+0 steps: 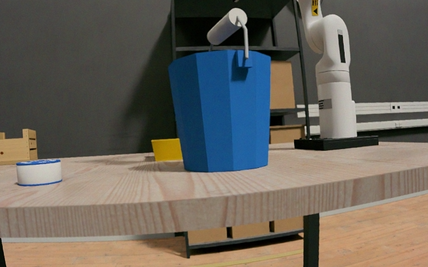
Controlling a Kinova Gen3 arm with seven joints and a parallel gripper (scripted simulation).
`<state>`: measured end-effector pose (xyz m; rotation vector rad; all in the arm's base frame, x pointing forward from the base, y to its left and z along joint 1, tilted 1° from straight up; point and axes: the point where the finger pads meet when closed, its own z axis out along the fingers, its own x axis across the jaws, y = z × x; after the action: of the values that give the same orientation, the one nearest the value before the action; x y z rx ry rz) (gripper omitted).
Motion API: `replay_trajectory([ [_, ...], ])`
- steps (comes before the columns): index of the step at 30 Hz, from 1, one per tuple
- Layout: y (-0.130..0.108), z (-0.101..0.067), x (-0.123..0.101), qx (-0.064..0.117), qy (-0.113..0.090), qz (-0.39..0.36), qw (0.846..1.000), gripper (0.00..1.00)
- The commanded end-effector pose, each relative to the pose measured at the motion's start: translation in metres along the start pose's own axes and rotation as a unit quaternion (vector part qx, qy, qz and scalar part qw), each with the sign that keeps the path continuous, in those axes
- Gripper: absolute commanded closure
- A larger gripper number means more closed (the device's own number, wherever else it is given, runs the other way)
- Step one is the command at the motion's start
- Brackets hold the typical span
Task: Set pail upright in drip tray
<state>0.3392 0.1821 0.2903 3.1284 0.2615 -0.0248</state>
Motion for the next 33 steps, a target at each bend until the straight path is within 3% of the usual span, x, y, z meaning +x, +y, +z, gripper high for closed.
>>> replay_trajectory([
  [1, 0.0011, -0.0030, 0.0002, -0.002, 0.002, 0.003, 1.000, 0.00],
  [33, 0.0002, 0.0023, 0.0015, -0.001, 0.004, 0.003, 1.000, 0.00],
])
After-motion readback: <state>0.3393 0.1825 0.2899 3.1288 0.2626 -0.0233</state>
